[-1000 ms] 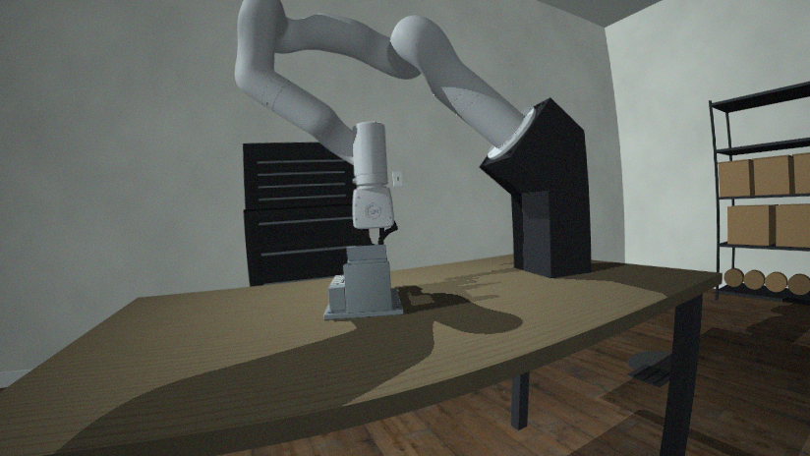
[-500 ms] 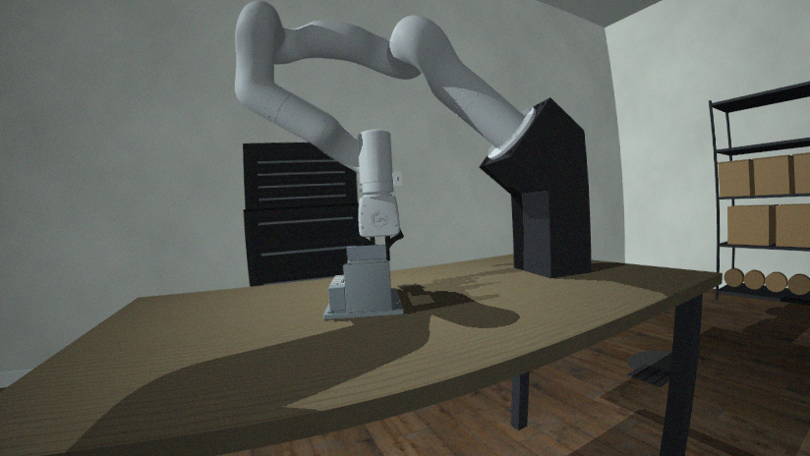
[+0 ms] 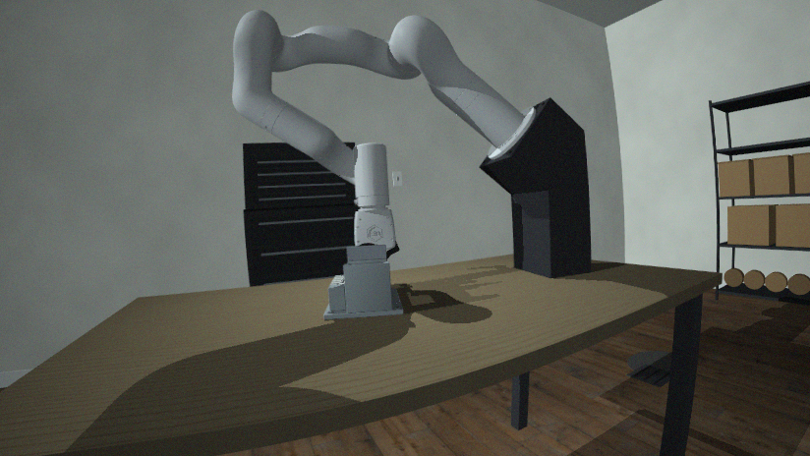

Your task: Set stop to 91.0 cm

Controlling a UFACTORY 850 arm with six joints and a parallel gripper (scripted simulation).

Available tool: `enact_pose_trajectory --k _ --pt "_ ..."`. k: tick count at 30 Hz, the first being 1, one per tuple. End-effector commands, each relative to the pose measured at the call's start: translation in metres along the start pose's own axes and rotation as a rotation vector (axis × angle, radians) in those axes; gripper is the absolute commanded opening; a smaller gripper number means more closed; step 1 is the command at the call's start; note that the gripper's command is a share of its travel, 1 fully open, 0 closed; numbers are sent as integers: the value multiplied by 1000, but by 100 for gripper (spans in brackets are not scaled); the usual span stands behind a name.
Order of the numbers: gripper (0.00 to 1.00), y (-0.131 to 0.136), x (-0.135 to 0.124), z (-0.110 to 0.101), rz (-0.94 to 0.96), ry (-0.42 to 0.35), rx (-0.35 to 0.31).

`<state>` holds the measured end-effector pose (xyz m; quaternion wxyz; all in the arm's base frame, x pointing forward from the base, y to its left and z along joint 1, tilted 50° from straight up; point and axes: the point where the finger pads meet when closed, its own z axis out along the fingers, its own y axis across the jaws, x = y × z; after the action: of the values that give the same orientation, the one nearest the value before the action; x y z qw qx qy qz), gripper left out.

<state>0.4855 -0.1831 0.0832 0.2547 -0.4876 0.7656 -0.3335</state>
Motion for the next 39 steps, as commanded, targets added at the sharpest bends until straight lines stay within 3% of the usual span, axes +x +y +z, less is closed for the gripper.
enact_pose_trajectory --k 1,21,39 --pt "6 -10 0 5 0 0 4" --pt "6 -50 0 -9 0 0 4" --pt "6 -50 0 -45 0 0 4"
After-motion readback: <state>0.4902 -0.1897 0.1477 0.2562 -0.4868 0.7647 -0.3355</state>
